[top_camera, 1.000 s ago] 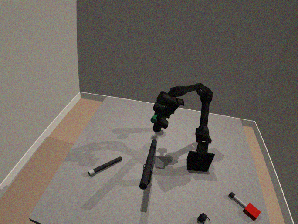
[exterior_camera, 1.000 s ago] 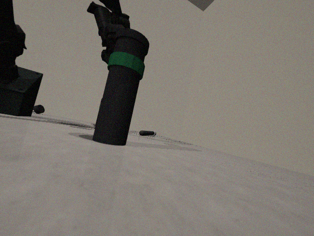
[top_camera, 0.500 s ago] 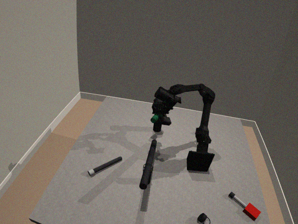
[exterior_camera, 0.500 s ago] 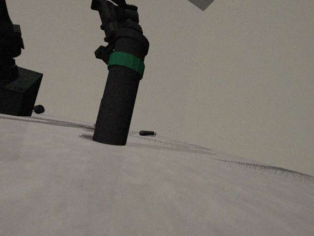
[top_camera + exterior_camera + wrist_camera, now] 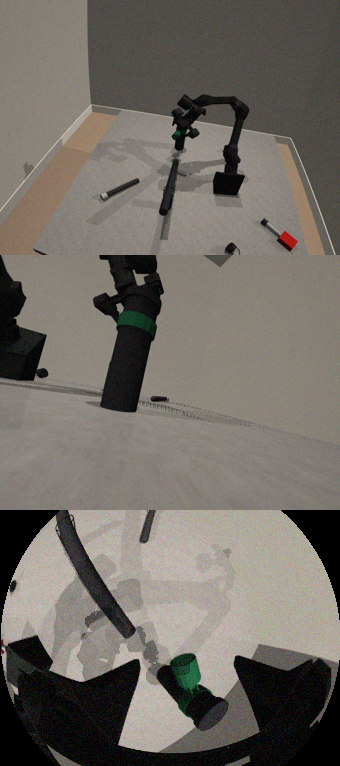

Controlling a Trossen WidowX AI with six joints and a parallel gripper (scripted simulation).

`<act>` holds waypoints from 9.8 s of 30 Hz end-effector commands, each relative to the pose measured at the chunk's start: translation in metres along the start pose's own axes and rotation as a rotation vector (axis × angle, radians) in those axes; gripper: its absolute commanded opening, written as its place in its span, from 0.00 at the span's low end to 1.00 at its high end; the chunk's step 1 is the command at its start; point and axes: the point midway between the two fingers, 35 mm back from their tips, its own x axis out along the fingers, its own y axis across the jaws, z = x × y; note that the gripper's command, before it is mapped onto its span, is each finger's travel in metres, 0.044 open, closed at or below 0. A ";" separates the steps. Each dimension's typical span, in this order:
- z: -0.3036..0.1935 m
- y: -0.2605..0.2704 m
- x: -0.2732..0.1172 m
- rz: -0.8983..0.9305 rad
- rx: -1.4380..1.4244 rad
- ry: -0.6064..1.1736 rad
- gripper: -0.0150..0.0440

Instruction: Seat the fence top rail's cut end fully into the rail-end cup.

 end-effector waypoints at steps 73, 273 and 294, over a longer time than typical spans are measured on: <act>-0.042 -0.002 0.100 -0.040 -0.289 0.012 0.91; 0.095 0.060 -0.054 0.043 1.142 -0.068 1.00; 0.126 0.105 0.038 0.001 2.481 0.640 1.00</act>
